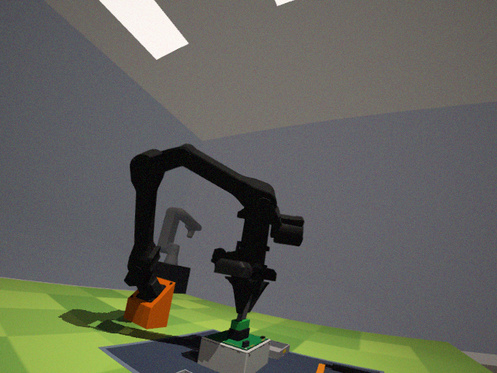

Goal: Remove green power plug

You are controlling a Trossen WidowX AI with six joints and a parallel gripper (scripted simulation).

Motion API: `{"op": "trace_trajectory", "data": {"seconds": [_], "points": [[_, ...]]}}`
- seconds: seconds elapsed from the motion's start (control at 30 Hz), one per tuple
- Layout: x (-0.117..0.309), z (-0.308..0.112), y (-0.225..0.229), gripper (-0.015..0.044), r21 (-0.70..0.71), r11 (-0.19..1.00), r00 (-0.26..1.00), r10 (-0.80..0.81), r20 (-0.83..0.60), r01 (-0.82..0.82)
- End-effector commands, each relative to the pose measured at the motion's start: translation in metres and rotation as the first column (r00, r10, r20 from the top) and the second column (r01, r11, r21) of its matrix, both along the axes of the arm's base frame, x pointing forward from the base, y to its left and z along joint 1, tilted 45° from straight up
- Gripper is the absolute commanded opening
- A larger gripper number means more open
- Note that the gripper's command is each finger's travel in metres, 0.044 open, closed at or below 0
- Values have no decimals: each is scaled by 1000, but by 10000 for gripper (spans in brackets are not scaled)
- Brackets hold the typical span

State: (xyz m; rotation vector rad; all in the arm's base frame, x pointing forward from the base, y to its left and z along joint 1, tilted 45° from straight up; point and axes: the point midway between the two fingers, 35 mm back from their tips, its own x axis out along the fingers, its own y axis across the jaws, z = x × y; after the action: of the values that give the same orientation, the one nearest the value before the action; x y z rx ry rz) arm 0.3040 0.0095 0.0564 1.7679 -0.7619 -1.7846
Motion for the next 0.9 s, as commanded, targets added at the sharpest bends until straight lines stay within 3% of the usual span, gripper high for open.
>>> {"op": "trace_trajectory", "data": {"seconds": [0.0, 0.1, 0.57, 0.87], "points": [[1, -1, 1, 66, 5, 1000, 1000, 2, 2, -2], [1, -1, 1, 0, 5, 1000, 1000, 2, 2, -2], [1, 6, 7, 0, 3, 1000, 1000, 2, 2, -2], [1, 8, 19, 0, -75, 997, 1000, 1, -1, -1]]}}
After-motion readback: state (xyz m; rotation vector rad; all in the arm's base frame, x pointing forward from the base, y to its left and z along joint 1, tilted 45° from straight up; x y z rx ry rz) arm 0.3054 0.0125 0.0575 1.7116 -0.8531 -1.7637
